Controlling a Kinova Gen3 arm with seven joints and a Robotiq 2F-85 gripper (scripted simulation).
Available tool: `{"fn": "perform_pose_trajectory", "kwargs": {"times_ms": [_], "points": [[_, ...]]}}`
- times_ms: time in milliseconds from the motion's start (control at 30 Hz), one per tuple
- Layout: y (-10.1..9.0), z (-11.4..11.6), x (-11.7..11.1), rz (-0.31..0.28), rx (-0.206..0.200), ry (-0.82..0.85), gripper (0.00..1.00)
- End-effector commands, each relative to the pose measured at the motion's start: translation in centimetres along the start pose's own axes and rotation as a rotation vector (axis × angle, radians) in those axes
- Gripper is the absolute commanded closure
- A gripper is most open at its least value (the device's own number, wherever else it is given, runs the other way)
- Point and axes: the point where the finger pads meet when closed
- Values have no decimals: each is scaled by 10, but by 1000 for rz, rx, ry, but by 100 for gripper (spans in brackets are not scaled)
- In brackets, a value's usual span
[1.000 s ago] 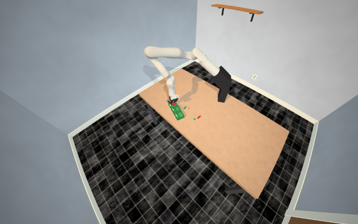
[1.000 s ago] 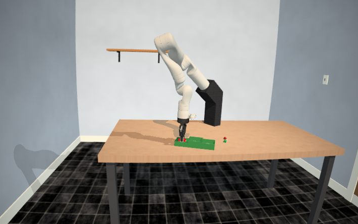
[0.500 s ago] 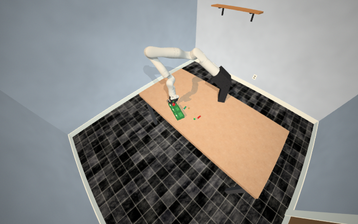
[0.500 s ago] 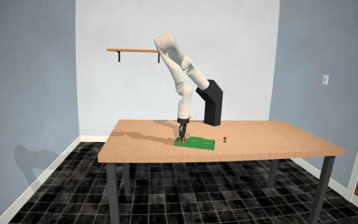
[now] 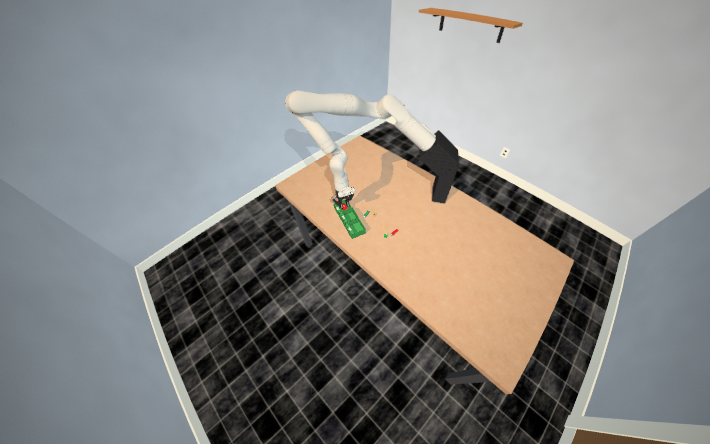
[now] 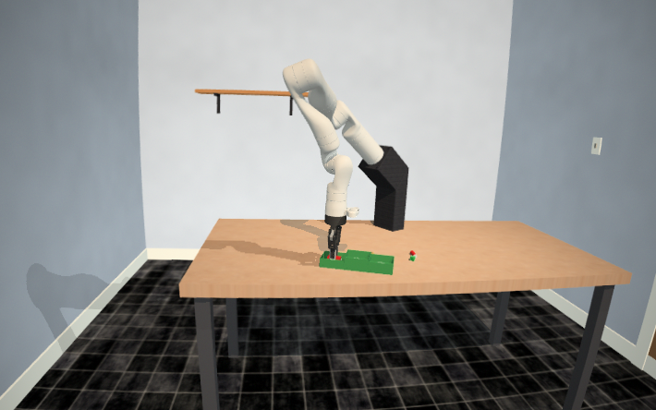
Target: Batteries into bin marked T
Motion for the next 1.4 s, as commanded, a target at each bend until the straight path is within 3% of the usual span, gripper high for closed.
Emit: {"fn": "perform_pose_trajectory", "kwargs": {"times_ms": [0,667,833,1300,1367], "points": [[-4,2,-2,5,4,-1,67],[-27,2,-2,5,4,-1,67],[-49,2,-2,5,4,-1,67],[-49,2,-3,5,4,-1,67],[-50,-11,-13,5,4,-101,71]]}}
Point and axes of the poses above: the point where the finger pads meet when closed, its own y axis out along the fingers, its own z axis across the jaws, x = y × z, and after that the axes turned 10 degrees about y, right-handed
